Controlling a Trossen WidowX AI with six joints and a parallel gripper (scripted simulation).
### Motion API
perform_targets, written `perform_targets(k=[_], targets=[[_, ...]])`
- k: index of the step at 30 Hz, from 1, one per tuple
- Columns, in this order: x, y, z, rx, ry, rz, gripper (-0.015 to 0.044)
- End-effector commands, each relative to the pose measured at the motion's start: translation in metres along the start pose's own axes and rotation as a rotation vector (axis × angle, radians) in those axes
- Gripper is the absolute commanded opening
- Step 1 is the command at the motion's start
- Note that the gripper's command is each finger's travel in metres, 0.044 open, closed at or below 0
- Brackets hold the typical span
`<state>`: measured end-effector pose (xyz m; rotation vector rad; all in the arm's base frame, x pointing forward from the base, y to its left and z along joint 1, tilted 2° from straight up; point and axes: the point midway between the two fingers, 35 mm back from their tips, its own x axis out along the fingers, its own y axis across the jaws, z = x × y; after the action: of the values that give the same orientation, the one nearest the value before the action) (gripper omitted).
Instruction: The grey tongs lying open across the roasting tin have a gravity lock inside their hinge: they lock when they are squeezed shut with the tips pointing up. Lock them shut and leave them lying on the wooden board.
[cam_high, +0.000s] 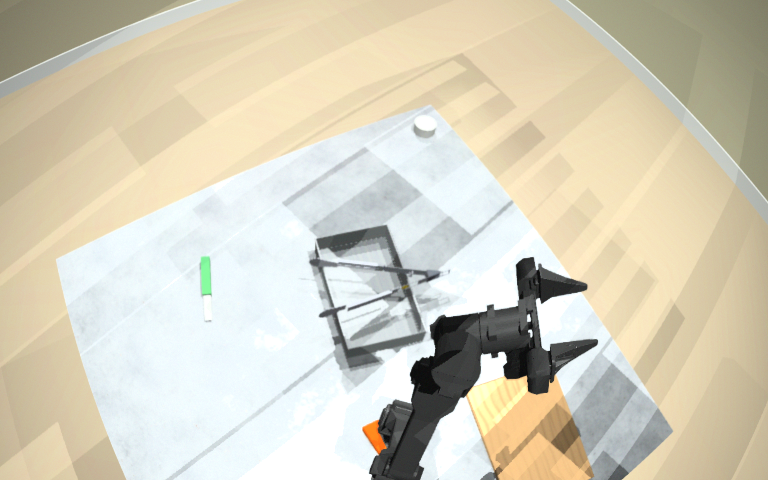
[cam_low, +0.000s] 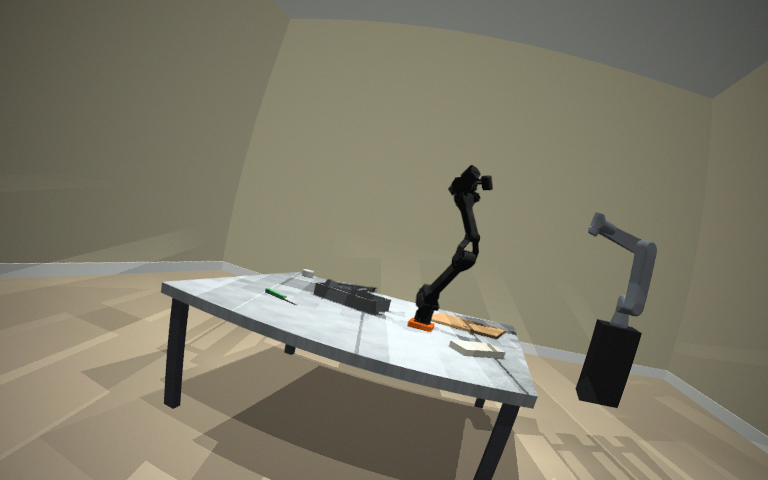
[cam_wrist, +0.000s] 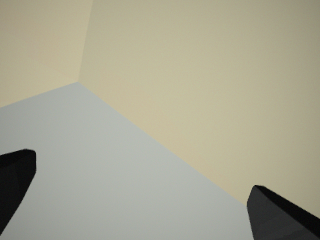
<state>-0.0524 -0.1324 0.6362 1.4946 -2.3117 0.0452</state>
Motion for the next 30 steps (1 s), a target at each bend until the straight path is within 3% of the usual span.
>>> perform_targets(k=[1,16,30], targets=[[0.008,-0.062,-0.001,-0.188,0.036,-0.13,0.044],[-0.009,-0.238,0.02,-0.673,0.202,-0.557,0.044],[-0.105,-0.416,0.132,-1.262,0.372,-1.211,0.044]])
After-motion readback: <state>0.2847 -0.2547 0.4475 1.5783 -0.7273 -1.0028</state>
